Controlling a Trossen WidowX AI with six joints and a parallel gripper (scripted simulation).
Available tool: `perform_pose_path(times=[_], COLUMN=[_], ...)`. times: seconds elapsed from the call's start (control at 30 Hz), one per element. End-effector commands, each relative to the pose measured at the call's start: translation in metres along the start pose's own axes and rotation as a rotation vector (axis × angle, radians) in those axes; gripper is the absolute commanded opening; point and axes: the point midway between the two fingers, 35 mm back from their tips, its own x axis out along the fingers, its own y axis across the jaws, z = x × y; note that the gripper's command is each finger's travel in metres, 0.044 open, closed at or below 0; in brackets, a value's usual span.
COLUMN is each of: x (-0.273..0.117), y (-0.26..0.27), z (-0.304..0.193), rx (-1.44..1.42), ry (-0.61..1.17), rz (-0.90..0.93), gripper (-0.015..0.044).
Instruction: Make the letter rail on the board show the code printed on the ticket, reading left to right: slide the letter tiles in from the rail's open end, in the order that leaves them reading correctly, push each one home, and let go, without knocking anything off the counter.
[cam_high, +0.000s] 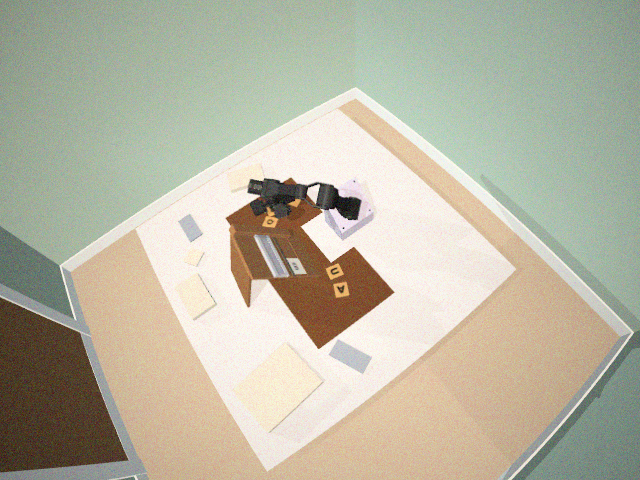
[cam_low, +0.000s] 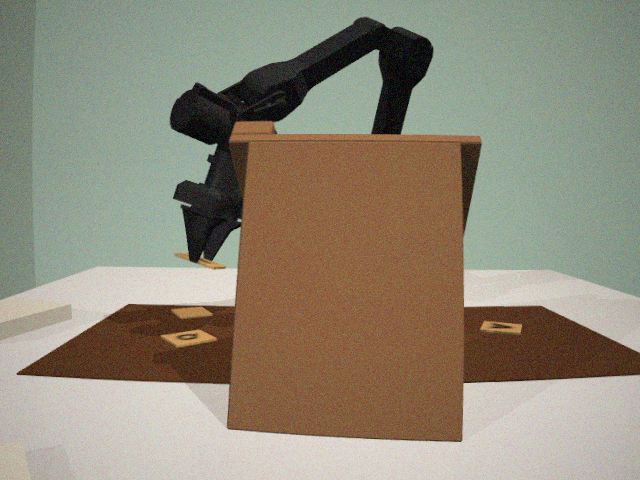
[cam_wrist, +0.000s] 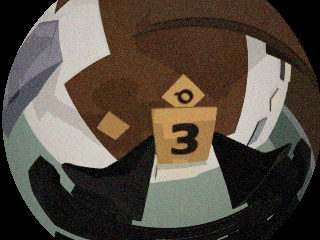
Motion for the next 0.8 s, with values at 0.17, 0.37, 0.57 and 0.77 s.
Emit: perform_pose_path(times=[0.17,0.37,0.57,0.77], x=[-0.022,-0.039,-0.064,-0.09], y=[-0.021,-0.036,-0.054,-0.071], z=[0.003,0.008,0.014,0.022], rx=[0.153,0.255,0.402,0.548], ry=[0.078,0.123,0.174,0.204], rz=[-0.061,-0.117,-0.21,-0.317], gripper=[0.0,0.0,0.0,0.0])
